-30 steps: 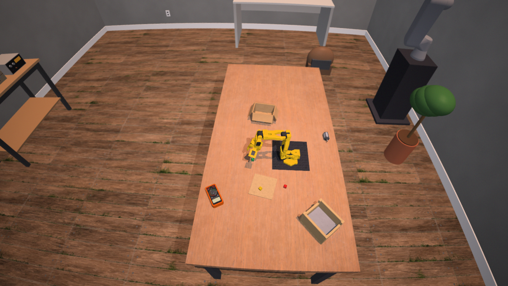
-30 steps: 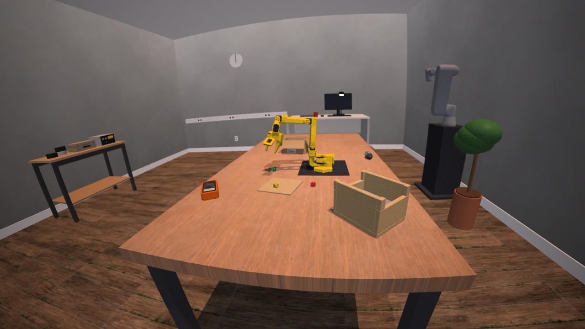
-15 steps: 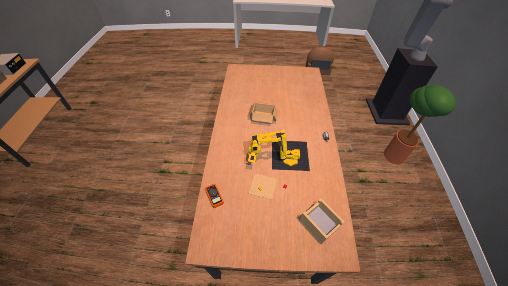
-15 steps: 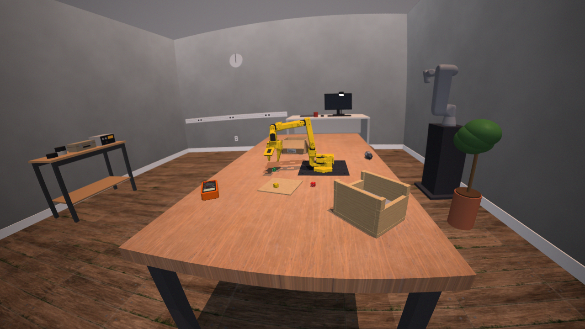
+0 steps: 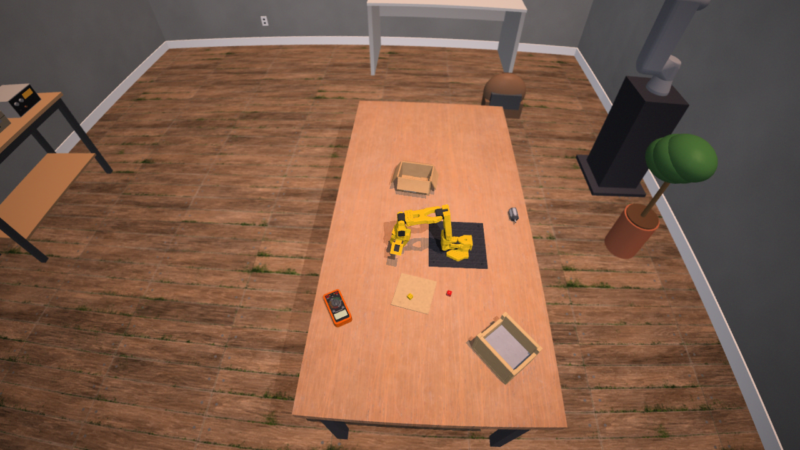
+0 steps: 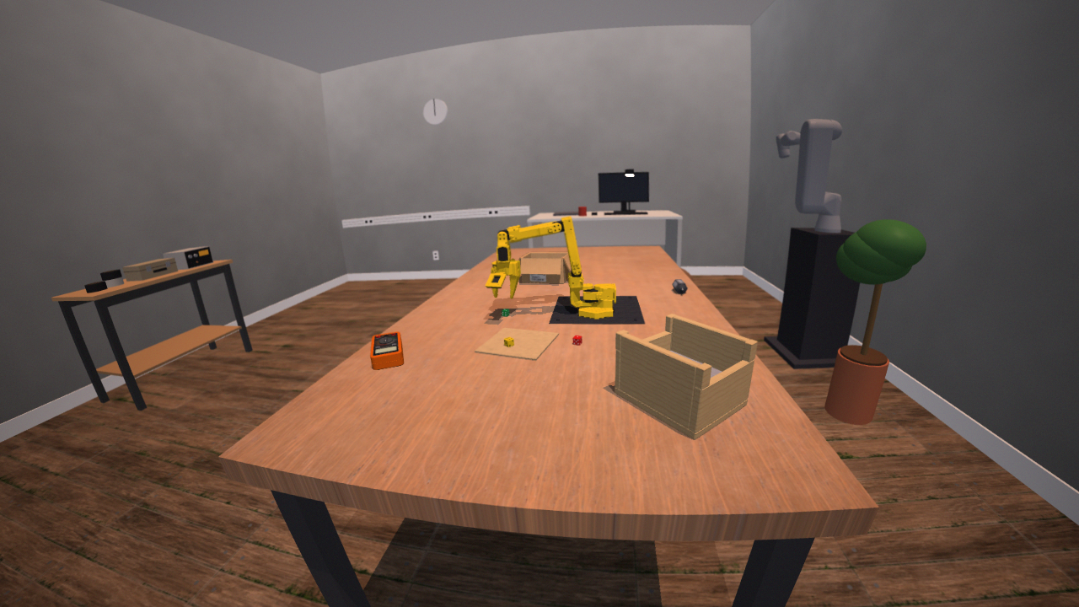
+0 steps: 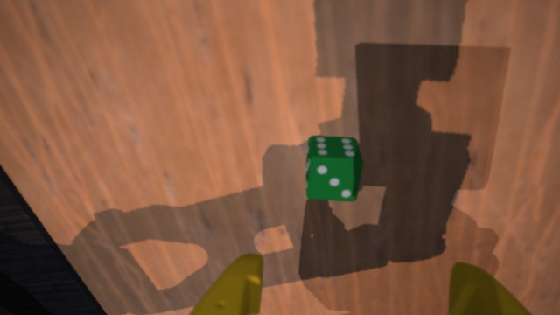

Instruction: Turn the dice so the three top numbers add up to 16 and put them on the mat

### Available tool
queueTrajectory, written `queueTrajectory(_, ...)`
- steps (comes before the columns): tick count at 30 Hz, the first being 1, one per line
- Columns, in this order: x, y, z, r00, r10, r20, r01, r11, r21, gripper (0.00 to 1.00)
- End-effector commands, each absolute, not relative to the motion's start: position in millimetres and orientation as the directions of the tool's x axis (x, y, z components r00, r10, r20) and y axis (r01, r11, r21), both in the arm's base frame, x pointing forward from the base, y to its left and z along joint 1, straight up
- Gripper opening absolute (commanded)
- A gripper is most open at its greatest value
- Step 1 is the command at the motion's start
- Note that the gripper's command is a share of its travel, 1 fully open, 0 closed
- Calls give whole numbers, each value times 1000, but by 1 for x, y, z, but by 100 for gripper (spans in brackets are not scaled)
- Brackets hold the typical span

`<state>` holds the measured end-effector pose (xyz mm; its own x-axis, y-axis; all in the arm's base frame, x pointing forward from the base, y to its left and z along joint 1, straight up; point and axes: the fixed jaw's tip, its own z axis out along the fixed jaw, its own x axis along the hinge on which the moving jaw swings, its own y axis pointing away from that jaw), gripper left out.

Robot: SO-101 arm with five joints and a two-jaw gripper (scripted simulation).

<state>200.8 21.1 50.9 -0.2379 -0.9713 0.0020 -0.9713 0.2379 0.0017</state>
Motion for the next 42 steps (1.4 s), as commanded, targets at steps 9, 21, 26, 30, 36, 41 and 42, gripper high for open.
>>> queueTrajectory(9,198,19,44,-238,-971,8,-971,238,23,25)
queueTrajectory(21,199,19,32,-238,-971,8,-971,238,23,25)
queueTrajectory(26,199,19,23,-238,-971,8,-971,238,23,25)
queueTrajectory(30,199,19,15,-238,-971,8,-971,238,23,25)
queueTrajectory(36,198,19,9,-238,-971,8,-971,238,23,25)
queueTrajectory(41,197,19,4,-238,-971,8,-971,238,23,25)
queueTrajectory(42,197,19,3,-238,-971,8,-971,238,23,25)
